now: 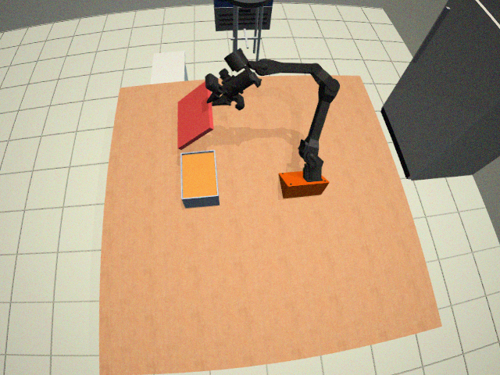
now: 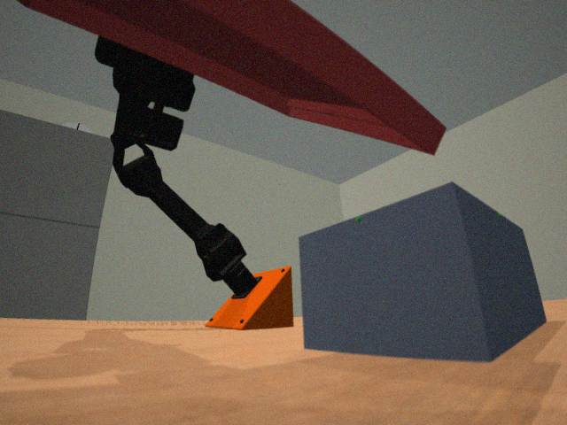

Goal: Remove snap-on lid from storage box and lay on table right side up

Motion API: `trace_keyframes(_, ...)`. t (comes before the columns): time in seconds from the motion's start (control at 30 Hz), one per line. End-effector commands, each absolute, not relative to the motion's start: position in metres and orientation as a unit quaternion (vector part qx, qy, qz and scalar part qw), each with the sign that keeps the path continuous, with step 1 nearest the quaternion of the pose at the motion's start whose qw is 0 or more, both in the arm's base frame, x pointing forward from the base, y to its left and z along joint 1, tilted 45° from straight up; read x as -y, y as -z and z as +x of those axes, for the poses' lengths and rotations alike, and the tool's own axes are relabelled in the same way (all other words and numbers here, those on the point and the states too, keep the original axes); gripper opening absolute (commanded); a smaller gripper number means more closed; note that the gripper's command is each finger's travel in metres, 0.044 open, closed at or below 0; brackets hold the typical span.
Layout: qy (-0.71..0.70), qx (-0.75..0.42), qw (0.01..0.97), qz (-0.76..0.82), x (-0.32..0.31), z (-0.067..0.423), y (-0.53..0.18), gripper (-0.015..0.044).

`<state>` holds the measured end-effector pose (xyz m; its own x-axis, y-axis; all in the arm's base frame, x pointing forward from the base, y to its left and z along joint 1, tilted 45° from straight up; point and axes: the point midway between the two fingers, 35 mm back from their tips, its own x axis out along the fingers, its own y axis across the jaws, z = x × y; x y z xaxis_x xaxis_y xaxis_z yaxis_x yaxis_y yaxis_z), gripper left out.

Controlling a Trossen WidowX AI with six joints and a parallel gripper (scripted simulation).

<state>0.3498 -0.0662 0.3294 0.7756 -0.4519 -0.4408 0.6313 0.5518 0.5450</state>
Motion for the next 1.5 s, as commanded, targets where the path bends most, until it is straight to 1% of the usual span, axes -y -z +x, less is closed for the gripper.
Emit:
trace_keyframes(0.0, 0.305, -0.124, 0.874, 0.359, 0.070, 0.349, -0.338, 0.0000)
trace_keyframes(0.77, 0.304, -0.123, 0.874, 0.358, 0.102, 0.343, -0.371, 0.0000)
trace_keyframes(1.47, 0.304, -0.123, 0.874, 0.357, 0.110, 0.343, -0.354, 0.0000)
